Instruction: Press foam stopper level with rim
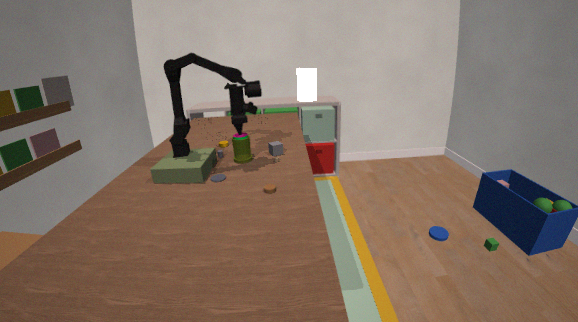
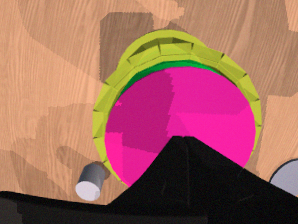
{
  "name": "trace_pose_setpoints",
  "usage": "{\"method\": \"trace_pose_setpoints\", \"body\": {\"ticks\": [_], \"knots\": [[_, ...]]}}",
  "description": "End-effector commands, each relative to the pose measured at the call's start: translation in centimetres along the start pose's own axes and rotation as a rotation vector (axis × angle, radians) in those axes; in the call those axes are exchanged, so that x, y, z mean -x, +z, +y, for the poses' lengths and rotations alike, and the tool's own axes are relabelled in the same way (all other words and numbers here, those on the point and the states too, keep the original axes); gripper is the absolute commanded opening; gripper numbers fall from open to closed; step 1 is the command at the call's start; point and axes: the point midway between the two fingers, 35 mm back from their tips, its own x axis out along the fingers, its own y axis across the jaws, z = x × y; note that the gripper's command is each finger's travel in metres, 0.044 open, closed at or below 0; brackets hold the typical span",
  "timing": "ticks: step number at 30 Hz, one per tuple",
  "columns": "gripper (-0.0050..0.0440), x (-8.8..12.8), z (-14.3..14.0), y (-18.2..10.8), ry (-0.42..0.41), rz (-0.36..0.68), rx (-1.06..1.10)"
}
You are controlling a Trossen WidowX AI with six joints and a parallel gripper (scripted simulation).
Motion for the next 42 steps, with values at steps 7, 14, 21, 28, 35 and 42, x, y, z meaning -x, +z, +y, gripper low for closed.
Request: {"method": "trace_pose_setpoints", "body": {"ticks": [7, 14, 21, 28, 35, 42], "knots": [[0.0000, 0.34, -0.02, 0.16, -0.003, -0.020, -0.001], [0.0000, 0.24, -0.02, 0.11, -0.003, -0.020, -0.001], [0.0000, 0.16, -0.02, 0.08, -0.003, -0.020, -0.001], [0.0000, 0.07, -0.02, 0.05, -0.003, -0.020, -0.001], [0.0000, -0.03, -0.02, 0.02, -0.003, -0.020, -0.001], [0.0000, -0.10, -0.02, 0.00, -0.003, -0.020, -0.001]]}}
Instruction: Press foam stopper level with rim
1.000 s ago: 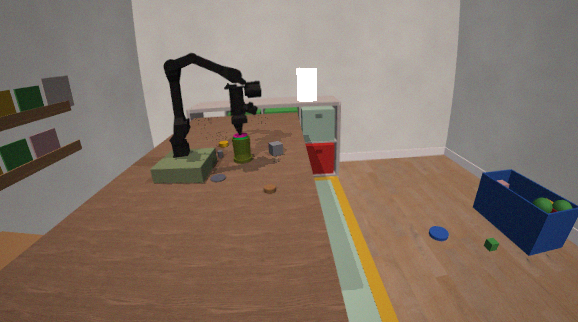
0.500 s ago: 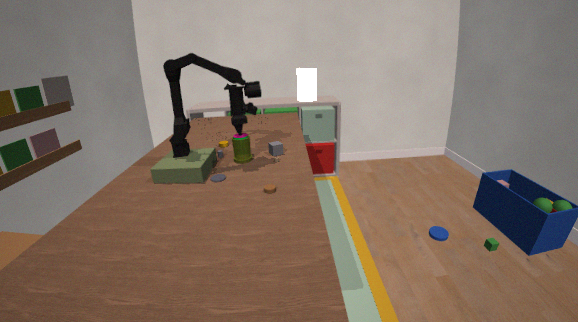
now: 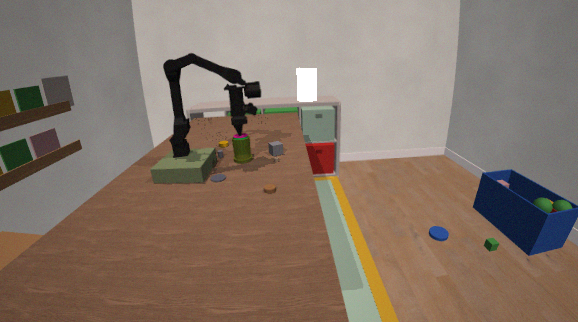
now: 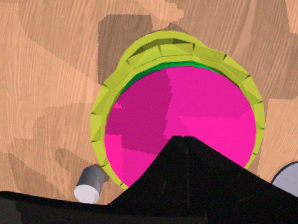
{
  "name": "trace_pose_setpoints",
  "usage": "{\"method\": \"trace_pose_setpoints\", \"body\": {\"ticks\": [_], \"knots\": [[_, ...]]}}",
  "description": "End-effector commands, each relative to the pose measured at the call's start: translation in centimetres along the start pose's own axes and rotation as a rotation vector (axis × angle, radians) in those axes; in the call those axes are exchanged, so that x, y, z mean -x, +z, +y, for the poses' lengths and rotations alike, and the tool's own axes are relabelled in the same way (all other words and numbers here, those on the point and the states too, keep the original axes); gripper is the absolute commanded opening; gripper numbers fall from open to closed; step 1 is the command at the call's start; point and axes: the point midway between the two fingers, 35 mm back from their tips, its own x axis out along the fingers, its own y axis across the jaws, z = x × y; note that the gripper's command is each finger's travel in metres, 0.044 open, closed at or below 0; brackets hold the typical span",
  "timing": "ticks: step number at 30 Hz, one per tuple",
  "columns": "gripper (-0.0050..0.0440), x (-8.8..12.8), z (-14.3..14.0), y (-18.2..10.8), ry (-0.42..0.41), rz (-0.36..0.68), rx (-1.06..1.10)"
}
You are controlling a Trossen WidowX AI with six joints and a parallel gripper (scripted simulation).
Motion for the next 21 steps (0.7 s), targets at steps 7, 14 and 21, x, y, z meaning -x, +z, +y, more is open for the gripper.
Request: {"method": "trace_pose_setpoints", "body": {"ticks": [7, 14, 21], "knots": [[0.0000, 0.18, -0.02, 0.03, -0.003, -0.013, -0.002], [0.0000, 0.11, -0.02, 0.02, -0.003, -0.013, -0.002], [0.0000, 0.01, -0.02, 0.01, -0.003, -0.013, -0.002]]}}
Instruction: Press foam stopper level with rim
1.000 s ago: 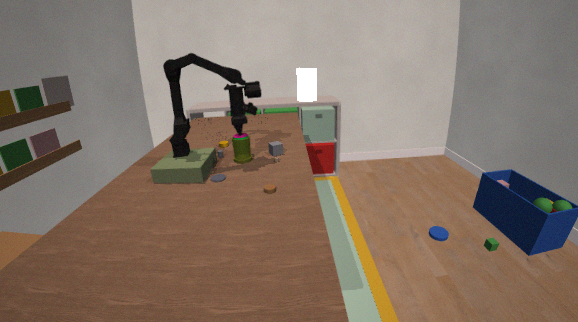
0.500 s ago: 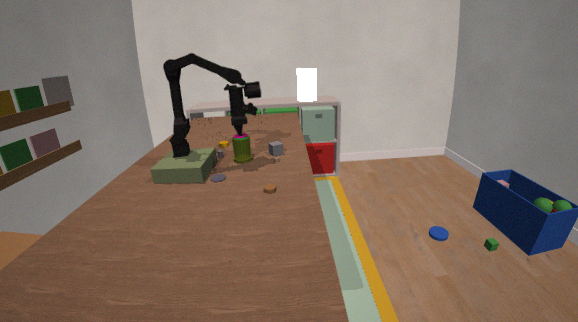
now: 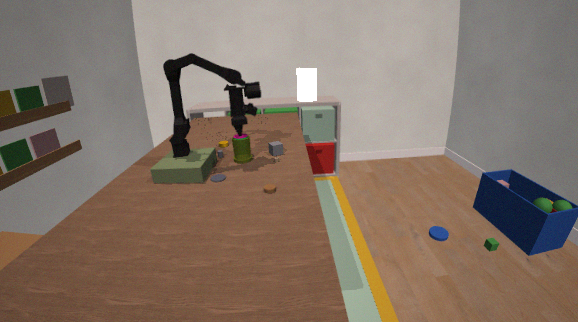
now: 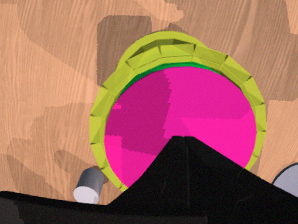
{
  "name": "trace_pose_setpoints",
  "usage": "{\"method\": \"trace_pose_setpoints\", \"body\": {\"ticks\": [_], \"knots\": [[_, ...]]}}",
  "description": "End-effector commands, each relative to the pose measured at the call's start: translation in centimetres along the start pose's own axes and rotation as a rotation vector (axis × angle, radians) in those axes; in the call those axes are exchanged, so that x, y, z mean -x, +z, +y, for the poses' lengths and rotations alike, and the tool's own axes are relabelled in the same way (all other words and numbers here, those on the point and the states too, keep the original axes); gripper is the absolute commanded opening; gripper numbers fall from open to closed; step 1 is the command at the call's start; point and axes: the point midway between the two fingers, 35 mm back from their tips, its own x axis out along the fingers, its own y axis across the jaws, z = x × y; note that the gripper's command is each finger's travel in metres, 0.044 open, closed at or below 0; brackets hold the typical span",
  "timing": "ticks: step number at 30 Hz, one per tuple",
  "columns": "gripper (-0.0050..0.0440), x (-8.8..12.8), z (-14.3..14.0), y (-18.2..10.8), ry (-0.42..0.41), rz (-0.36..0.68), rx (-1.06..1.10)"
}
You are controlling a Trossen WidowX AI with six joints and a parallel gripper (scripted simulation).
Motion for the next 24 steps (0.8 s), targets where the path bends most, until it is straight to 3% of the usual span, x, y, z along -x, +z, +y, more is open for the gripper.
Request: {"method": "trace_pose_setpoints", "body": {"ticks": [1, 24], "knots": [[0.0000, 0.19, -0.02, 0.01, -0.003, -0.010, -0.002], [0.0000, -0.12, -0.02, -0.01, -0.003, -0.010, -0.002]]}}
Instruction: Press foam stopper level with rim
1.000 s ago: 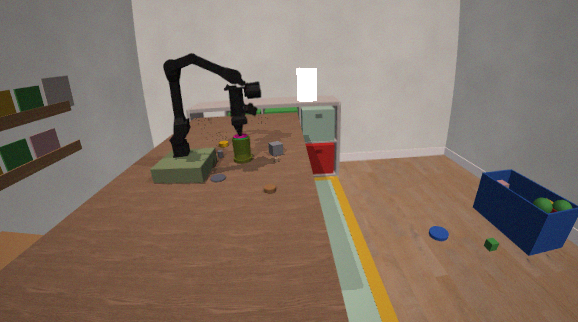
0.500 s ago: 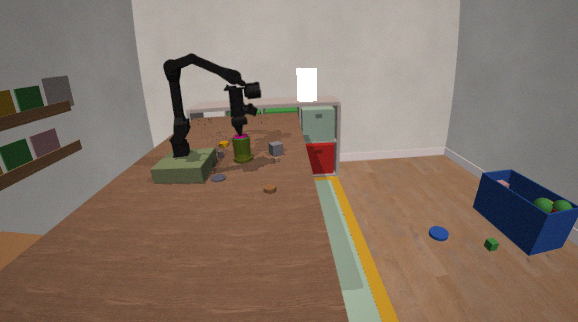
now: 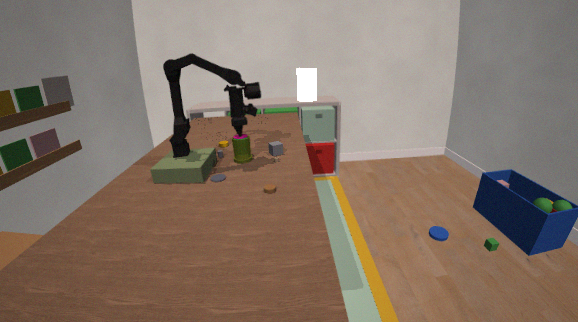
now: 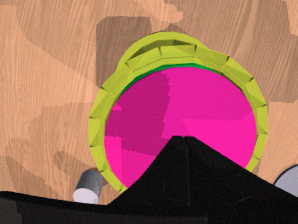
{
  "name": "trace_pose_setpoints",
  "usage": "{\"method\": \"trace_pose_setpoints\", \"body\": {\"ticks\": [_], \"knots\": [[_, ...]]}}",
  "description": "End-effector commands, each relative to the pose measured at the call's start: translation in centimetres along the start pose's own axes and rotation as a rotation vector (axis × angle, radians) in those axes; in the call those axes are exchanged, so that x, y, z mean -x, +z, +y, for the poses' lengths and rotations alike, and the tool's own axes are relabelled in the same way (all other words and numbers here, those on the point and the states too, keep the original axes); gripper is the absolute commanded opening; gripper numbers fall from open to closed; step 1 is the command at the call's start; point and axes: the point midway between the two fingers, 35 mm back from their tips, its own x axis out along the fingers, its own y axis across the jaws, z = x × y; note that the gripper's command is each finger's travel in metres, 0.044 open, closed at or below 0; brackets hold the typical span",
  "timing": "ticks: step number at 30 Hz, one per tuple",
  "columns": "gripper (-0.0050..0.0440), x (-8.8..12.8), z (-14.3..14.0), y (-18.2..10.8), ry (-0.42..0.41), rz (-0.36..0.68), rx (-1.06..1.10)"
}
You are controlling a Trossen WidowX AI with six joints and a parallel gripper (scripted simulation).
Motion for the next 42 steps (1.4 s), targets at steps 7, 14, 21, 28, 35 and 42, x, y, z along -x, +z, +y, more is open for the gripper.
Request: {"method": "trace_pose_setpoints", "body": {"ticks": [7, 14, 21, 28, 35, 42], "knots": [[0.0000, 0.01, -0.02, -0.01, -0.003, -0.007, -0.002], [0.0000, -0.08, -0.02, -0.01, -0.003, -0.007, -0.002], [0.0000, -0.14, -0.02, -0.01, -0.003, -0.007, -0.002], [0.0000, -0.20, -0.02, -0.02, -0.003, -0.007, -0.002], [0.0000, -0.25, -0.02, -0.02, -0.003, -0.007, -0.002], [0.0000, -0.29, -0.02, -0.02, -0.003, -0.007, -0.002]]}}
